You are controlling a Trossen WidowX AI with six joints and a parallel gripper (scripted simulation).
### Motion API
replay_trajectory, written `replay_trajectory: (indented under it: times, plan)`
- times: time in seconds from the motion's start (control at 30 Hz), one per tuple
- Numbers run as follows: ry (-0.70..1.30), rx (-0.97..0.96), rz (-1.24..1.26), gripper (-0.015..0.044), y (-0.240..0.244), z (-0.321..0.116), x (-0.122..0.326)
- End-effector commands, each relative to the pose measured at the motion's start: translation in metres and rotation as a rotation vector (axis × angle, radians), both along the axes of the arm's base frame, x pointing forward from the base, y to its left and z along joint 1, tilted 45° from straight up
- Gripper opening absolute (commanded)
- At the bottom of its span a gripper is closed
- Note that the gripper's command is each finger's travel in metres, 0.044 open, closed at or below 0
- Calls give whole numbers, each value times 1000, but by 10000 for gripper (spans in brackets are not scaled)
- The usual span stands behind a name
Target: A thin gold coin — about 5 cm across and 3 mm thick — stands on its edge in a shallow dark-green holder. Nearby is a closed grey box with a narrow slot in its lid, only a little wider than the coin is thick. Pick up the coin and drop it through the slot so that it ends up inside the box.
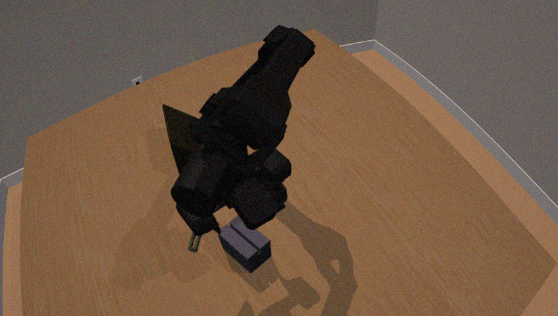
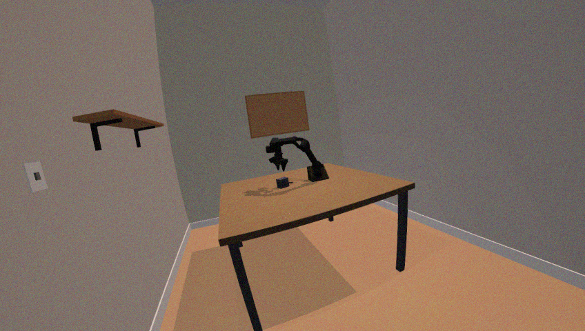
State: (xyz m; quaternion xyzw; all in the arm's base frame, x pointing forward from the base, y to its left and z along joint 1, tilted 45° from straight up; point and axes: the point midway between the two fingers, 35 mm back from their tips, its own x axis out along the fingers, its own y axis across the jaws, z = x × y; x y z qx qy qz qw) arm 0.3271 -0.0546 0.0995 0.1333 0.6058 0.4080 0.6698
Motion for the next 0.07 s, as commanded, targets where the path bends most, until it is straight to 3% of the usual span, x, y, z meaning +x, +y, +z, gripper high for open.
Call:
replay_trajectory:
  times: [0.0,0.03]
  plan:
    - [11,-4,0,440,0,0,0]
    - [11,-4,0,440,0,0,0]
